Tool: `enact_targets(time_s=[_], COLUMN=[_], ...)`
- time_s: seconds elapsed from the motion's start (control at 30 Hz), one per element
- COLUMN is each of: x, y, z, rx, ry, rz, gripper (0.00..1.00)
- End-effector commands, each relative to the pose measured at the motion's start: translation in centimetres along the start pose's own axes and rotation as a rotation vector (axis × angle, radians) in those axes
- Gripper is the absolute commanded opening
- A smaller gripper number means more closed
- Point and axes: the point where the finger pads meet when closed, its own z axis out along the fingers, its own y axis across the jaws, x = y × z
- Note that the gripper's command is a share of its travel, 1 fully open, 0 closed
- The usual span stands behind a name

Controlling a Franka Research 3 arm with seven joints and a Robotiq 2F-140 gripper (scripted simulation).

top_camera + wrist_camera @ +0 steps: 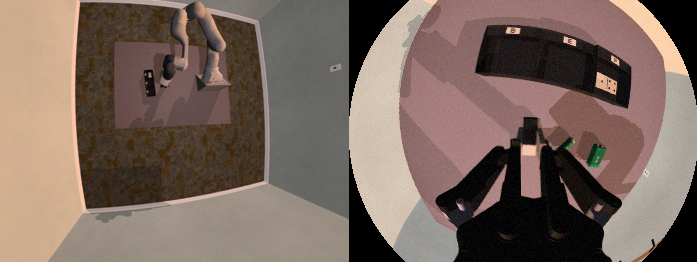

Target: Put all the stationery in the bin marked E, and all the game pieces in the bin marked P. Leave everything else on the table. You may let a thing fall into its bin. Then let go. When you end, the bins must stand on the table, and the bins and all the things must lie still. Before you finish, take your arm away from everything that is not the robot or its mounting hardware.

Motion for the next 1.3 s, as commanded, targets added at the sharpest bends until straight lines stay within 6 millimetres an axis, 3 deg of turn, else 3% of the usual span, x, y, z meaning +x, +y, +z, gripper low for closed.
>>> enact_targets(time_s=[0.0,0.93,1.27], x=[0.0,0.0,0.0], y=[0.1,0.1,0.1], z=[0.1,0.1,-2.6], rx=[0.0,0.0,0.0], ry=[0.001,0.001,0.001], rz=[0.004,0.004,0.004], gripper=[0.11,0.11,0.11])
